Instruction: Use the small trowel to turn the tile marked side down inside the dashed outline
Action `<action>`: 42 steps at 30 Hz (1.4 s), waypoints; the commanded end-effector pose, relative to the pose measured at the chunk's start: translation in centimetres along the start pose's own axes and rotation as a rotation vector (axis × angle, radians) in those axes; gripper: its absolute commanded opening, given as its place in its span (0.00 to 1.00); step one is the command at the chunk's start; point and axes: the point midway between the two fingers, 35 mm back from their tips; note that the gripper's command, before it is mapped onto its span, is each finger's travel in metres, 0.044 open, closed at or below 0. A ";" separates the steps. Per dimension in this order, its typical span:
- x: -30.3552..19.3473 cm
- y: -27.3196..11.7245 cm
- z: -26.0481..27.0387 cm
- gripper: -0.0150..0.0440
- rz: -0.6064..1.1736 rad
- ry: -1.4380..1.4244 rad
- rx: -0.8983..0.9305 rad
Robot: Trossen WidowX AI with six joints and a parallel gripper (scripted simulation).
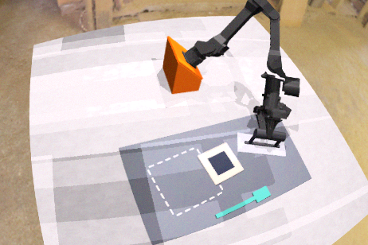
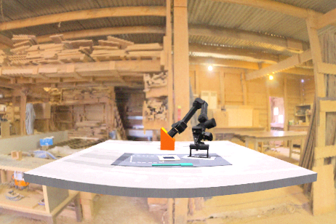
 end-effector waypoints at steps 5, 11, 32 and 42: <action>0.1 1.3 0.0 0.76 -0.003 -0.003 0.001; 0.0 2.3 0.1 0.76 -0.003 -0.003 0.001; -0.1 2.7 0.1 0.37 -0.003 -0.003 0.001; -0.1 2.7 0.1 0.26 -0.003 -0.003 0.001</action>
Point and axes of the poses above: the point midway between the two fingers, 35 mm back from their tips, its own y axis out along the fingers, its own z axis across the jaws, x = y × z, and after that the axes turned 15 degrees about -y, right-handed
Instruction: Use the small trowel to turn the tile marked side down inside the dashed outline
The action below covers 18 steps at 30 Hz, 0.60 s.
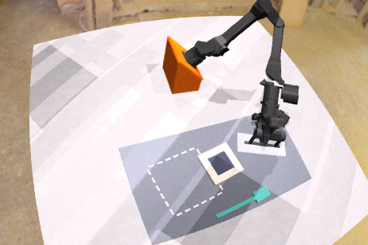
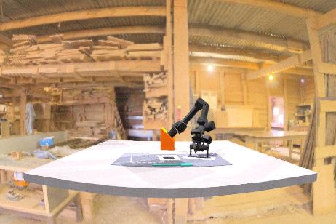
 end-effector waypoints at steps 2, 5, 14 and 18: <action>0.0 -0.2 -0.3 0.25 -0.003 -0.001 -0.001; -0.3 -1.1 -1.6 0.25 -0.001 -0.002 0.000; -1.2 -3.8 -4.5 0.25 0.002 -0.003 -0.001; -1.2 -3.8 -4.5 0.25 -0.001 -0.004 -0.001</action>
Point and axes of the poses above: the point midway between the two fingers, 35 mm back from their tips, its own y axis out along the fingers, its own z axis across the jaws, x = y × z, and after that the axes turned 15 degrees about -y, right-handed
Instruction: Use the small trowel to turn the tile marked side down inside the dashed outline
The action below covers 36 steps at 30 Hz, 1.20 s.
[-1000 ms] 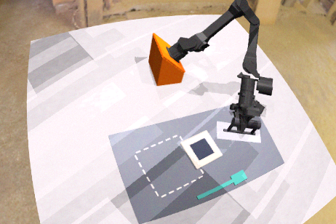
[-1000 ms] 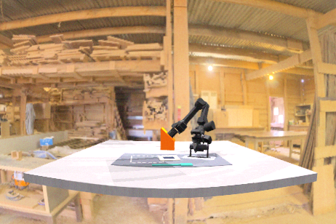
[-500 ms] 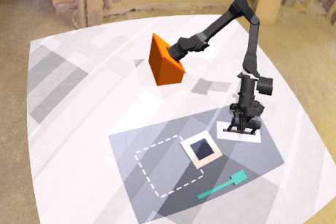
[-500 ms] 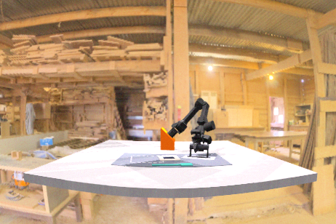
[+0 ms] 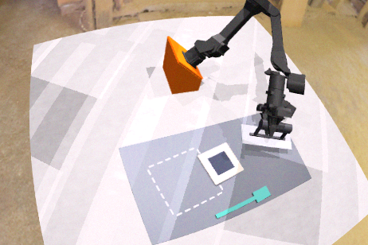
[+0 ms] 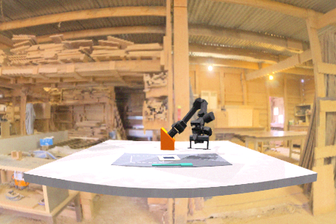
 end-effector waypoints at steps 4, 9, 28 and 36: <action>-0.1 0.5 -0.5 0.25 -0.066 -0.023 -0.009; -0.4 1.3 -0.5 0.25 -0.157 -0.064 -0.016; -2.0 1.5 0.2 0.25 -0.474 -0.282 -0.099; -2.1 1.4 0.4 0.25 -0.495 -0.300 -0.109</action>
Point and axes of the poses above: the point midway between the two fingers, 35 mm back from their tips, its own y axis out along the fingers, its own z axis across the jaws, x = y × z, and after that the axes turned 15 degrees about -y, right-handed
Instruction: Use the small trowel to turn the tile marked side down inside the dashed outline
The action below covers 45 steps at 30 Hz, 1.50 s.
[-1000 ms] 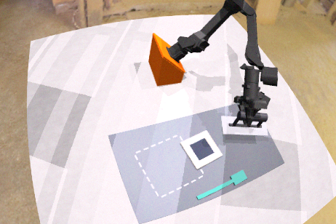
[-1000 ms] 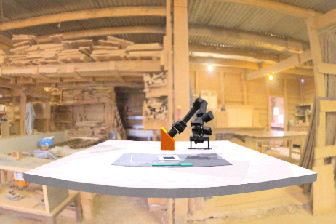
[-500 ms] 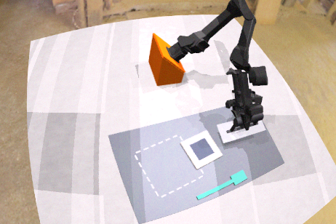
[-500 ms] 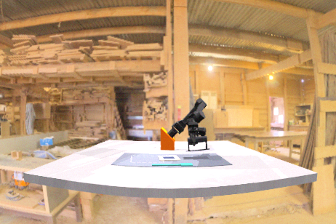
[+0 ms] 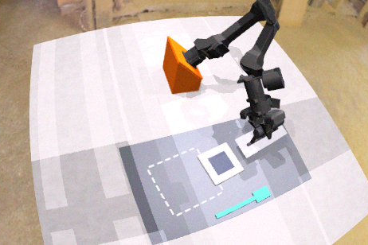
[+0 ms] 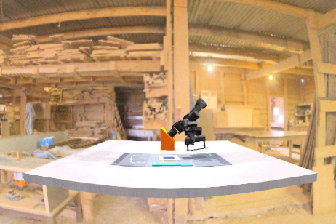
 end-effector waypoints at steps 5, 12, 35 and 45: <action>0.0 0.5 0.4 0.25 -0.004 -0.009 -0.009; 0.1 1.3 1.2 0.25 -0.004 -0.009 -0.010; -0.8 2.7 2.8 0.25 -0.004 -0.008 -0.009; -2.5 2.7 3.1 0.25 -0.003 -0.009 -0.009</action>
Point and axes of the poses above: the point midway between the two fingers, 35 mm back from their tips, its own y axis out along the fingers, its own z axis across the jaws, x = y × z, and after that the axes turned 15 degrees about -y, right-handed
